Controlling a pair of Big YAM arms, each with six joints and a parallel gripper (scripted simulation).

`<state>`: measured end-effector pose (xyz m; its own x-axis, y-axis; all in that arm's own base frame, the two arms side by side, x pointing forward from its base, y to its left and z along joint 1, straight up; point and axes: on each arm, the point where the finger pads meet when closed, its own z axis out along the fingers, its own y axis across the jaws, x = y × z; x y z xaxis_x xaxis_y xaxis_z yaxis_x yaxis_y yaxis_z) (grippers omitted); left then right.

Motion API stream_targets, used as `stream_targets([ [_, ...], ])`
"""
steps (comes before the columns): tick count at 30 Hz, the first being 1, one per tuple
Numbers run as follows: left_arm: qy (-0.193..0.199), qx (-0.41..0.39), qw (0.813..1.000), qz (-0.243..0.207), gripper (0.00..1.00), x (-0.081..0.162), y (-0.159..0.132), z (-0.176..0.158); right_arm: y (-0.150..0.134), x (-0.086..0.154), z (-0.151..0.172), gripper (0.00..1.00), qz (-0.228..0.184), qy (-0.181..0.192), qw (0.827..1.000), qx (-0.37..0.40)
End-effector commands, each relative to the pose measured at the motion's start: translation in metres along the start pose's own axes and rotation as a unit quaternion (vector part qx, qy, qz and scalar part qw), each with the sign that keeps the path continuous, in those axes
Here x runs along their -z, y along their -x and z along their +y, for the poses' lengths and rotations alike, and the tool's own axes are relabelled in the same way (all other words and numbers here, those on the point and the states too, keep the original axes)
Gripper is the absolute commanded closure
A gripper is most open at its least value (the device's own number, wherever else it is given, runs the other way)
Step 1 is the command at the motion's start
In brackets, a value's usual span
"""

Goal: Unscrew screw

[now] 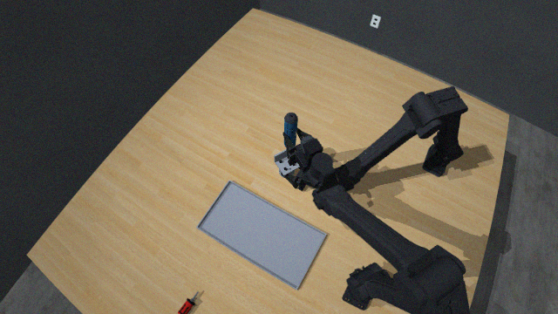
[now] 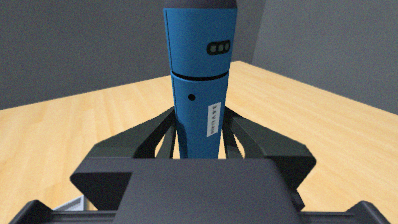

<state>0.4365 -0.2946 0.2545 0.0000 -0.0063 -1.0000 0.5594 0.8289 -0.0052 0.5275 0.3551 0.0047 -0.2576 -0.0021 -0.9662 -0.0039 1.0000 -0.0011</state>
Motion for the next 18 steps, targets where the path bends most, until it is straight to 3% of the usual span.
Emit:
stream_targets([
  [1, -0.004, 0.004, 0.998, -0.070, 0.58, -0.016, 0.068, -0.003, 0.002, -0.009, 0.008, 0.41, -0.005, 0.002, 1.000, -0.006],
  [5, -0.003, 0.004, 0.999, -0.053, 0.58, -0.017, 0.063, -0.003, 0.002, -0.009, 0.008, 0.41, -0.005, 0.002, 1.000, -0.006],
  [18, -0.004, 0.004, 0.998, -0.070, 0.58, -0.016, 0.079, -0.003, 0.002, -0.009, 0.008, 0.41, -0.005, 0.002, 1.000, -0.006],
])
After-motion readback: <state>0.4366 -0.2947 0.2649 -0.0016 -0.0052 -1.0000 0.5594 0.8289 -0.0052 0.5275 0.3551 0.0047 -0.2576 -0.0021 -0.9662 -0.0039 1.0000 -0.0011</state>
